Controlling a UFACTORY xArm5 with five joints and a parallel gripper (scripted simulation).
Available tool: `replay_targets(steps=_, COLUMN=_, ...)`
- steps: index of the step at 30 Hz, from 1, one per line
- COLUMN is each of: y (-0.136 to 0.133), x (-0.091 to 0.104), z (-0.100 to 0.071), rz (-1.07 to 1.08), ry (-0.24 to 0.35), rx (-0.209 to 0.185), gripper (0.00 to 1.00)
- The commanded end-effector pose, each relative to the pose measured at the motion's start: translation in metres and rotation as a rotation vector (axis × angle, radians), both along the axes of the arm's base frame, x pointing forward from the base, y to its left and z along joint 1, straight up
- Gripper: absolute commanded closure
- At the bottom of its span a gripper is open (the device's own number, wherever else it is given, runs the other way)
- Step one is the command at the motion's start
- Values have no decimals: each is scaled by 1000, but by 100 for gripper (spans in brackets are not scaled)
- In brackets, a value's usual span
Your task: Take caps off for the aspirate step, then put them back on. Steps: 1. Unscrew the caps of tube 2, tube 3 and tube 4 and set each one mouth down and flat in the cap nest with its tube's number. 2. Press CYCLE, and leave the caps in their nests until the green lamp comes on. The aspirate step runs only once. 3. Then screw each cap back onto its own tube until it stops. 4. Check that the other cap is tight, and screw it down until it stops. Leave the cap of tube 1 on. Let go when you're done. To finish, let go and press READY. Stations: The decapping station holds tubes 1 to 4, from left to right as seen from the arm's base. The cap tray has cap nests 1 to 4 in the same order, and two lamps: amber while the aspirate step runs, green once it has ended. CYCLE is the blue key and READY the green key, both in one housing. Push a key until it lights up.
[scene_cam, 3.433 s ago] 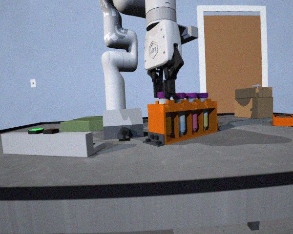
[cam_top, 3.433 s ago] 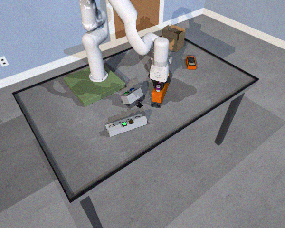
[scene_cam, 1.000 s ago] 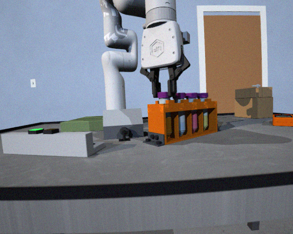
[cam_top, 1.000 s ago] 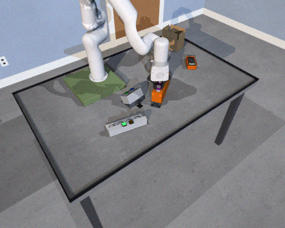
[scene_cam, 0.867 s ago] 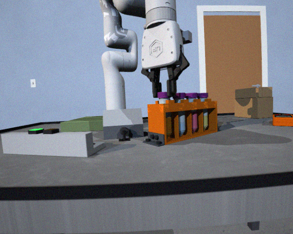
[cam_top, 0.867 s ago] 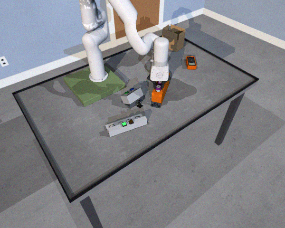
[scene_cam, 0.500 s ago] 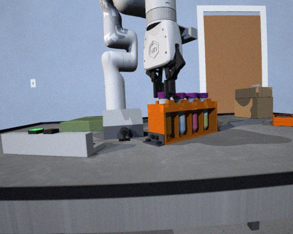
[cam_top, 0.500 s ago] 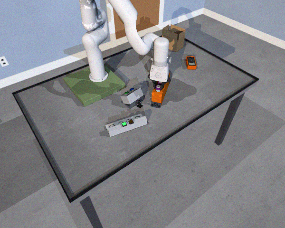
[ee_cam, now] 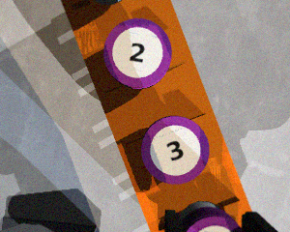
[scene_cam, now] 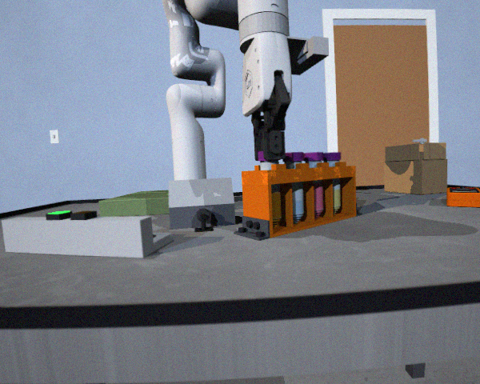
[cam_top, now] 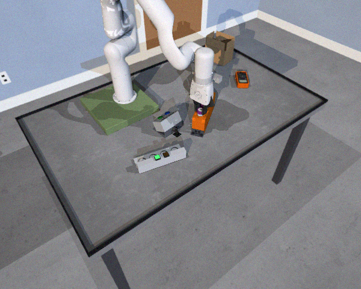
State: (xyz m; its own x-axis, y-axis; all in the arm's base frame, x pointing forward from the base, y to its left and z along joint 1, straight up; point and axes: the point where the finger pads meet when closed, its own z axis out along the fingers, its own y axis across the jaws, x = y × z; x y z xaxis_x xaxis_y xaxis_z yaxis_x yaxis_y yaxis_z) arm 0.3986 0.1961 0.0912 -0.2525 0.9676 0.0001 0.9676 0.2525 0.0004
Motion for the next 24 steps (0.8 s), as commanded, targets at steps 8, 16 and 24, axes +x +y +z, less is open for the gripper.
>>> replay_targets(steps=8, y=0, x=1, z=0, rz=-11, ry=-2, rx=3, gripper=54)
replay_targets(steps=16, y=0, x=1, z=1, rz=189, ry=-2, rx=2, gripper=54)
replay_targets(steps=24, y=0, x=1, z=1, rz=509, ry=-3, rx=2, gripper=54)
